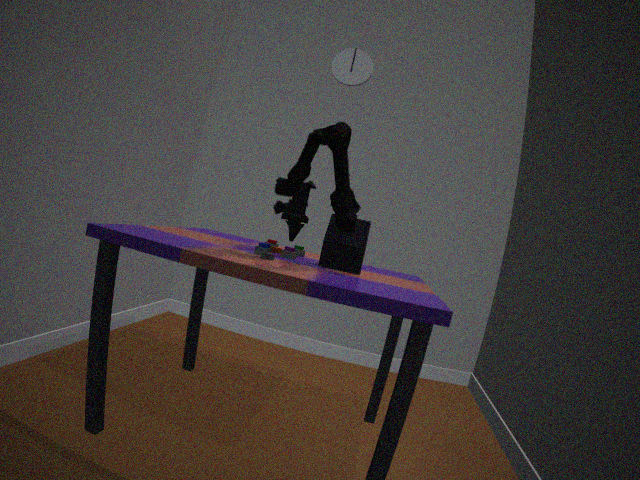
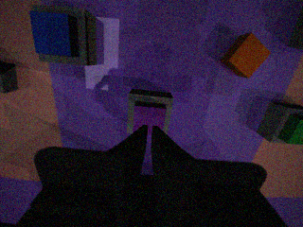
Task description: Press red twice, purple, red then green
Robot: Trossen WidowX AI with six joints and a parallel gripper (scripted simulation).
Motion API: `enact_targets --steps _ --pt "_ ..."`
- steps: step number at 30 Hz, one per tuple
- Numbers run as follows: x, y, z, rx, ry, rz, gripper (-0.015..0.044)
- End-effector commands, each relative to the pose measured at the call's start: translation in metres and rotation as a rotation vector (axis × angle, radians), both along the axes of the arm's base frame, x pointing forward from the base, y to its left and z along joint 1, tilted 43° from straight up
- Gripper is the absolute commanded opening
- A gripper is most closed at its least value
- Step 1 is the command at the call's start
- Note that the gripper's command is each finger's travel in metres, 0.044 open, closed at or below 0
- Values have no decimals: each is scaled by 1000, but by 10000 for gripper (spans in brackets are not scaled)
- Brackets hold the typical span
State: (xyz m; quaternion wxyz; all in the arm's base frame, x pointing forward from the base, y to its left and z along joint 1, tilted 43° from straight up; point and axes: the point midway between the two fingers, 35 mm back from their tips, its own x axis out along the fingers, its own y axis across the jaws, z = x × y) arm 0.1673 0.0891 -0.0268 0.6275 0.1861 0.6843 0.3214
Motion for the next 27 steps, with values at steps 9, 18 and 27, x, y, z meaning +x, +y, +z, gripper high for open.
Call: enact_targets --steps 9,18,27 --pt "-5 13 -15 4 10 -4 20" --pt "-8 20 -22 6 11 -3 20" --pt "-8 20 -22 6 11 -3 20"
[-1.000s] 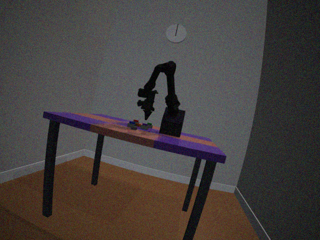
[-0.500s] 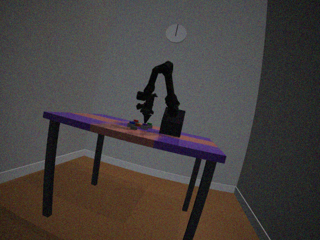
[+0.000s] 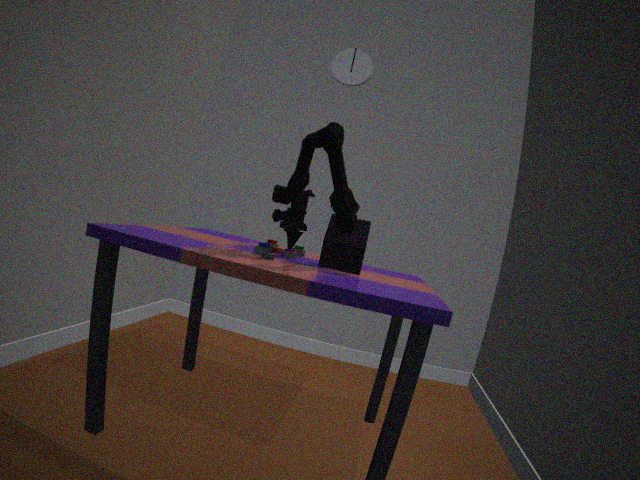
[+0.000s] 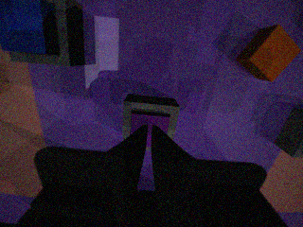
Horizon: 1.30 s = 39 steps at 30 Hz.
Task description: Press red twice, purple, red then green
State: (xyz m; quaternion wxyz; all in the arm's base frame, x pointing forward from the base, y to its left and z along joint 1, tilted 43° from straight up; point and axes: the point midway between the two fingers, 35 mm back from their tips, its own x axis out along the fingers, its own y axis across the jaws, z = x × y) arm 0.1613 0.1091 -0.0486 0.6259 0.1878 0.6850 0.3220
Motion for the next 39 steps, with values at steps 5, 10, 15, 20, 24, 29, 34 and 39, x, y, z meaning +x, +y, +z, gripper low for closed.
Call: enact_targets --steps 5,10,15,20,24,29,34,39 --pt "-2 0 0 3 7 -3 20" --pt "2 -11 12 -1 3 -2 20" --pt "4 -22 25 1 6 -3 20" --pt "13 -57 61 -3 6 -3 20" --pt "13 -64 70 -1 6 -3 20" --pt "20 -67 68 -2 6 -3 20" --pt "67 -93 51 -5 2 -4 20" --pt "110 -123 19 -8 -1 -4 20"
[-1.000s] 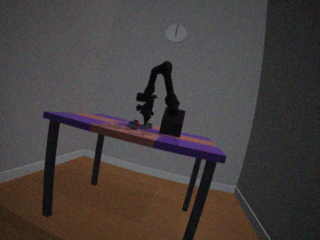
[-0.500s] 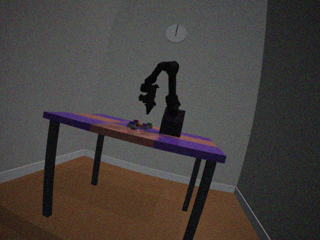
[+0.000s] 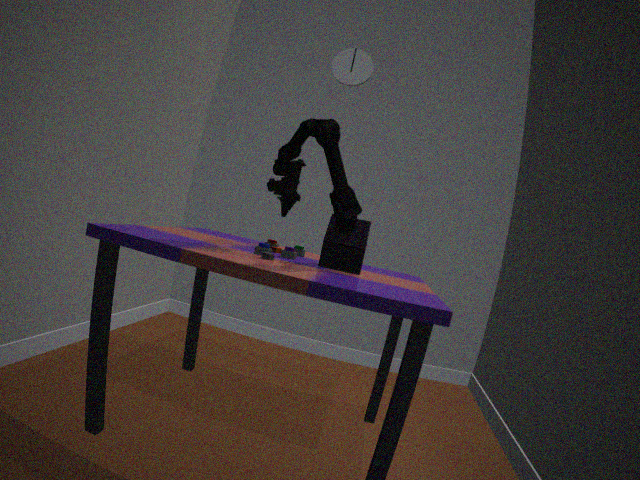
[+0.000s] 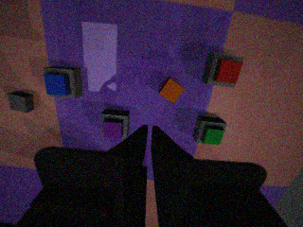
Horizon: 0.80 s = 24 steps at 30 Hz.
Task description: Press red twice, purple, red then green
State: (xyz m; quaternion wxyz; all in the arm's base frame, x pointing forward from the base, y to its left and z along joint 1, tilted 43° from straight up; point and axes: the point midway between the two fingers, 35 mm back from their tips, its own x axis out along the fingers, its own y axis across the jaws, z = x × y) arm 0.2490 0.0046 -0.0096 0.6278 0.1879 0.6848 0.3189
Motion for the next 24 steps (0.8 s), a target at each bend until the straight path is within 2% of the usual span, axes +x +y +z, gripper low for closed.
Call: enact_targets --steps 1,7,13,18,24 --pt "30 -24 -27 -4 0 2 20" --pt "65 -59 -80 -4 -3 2 20" --pt "67 -63 -87 -4 -3 2 20" --pt "59 -24 -130 -2 -3 2 20" --pt "58 -21 -134 -1 -3 2 20"
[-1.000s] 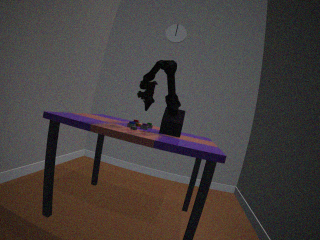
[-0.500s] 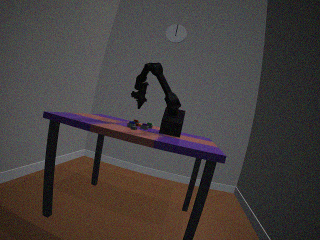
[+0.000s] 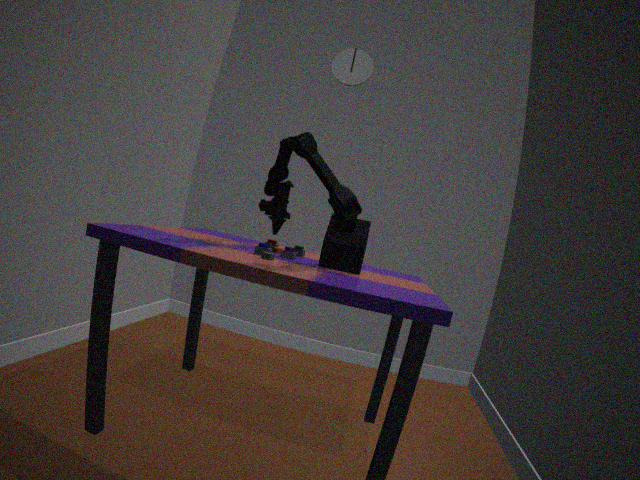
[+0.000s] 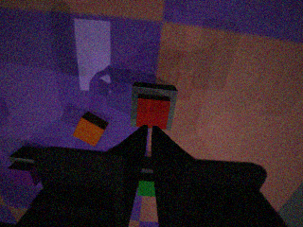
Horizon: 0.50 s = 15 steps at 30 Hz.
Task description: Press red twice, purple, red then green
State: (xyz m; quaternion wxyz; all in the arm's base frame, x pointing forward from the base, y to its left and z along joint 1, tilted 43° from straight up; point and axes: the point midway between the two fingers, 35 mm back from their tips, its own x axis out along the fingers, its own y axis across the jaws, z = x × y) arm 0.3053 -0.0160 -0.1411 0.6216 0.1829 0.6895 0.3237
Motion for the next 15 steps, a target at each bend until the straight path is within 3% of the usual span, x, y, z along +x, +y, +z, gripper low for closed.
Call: enact_targets --steps 1,15 --pt "2 0 -3 -1 -13 -16 20" --pt "-1 16 -20 0 -12 -16 20"
